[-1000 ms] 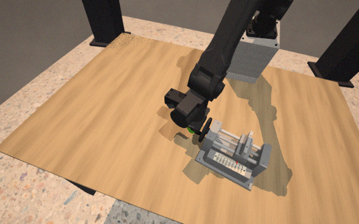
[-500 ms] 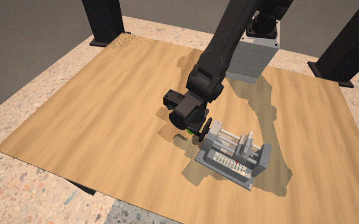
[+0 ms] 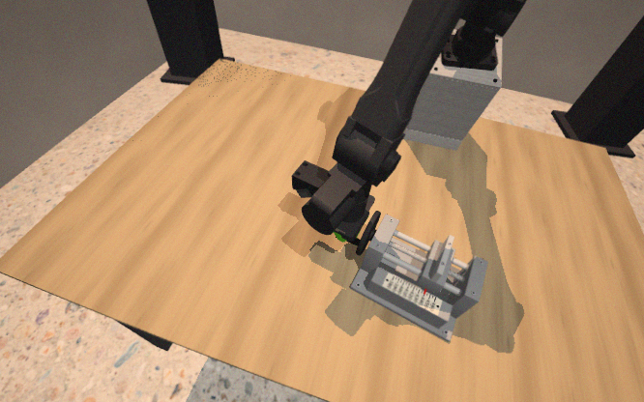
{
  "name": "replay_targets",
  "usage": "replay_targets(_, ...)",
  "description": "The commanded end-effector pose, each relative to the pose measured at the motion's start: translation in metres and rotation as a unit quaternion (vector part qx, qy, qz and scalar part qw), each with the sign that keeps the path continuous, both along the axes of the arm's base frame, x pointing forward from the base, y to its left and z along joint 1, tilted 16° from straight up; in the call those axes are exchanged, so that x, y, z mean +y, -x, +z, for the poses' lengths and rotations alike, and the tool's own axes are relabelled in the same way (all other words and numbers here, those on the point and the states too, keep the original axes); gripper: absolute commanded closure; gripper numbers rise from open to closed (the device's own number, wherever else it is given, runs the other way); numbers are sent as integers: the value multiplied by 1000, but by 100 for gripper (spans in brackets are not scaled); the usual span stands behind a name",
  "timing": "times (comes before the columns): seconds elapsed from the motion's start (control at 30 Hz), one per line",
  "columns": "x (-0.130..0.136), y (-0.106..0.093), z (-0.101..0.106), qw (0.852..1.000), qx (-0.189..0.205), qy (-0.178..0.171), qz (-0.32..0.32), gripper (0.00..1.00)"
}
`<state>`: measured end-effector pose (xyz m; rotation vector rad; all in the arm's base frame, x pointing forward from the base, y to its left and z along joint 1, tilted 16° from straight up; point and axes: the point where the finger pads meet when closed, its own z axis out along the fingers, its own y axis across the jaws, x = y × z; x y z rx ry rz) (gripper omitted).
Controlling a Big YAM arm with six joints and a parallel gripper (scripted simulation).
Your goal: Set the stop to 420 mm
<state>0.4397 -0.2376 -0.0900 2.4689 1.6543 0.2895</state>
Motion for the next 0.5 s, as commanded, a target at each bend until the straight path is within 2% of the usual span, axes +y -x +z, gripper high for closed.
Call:
replay_targets(0.0,-10,-35,28,999,-31,16,0,94)
replay_targets(0.47,-16,-47,42,999,-45,23,0,94)
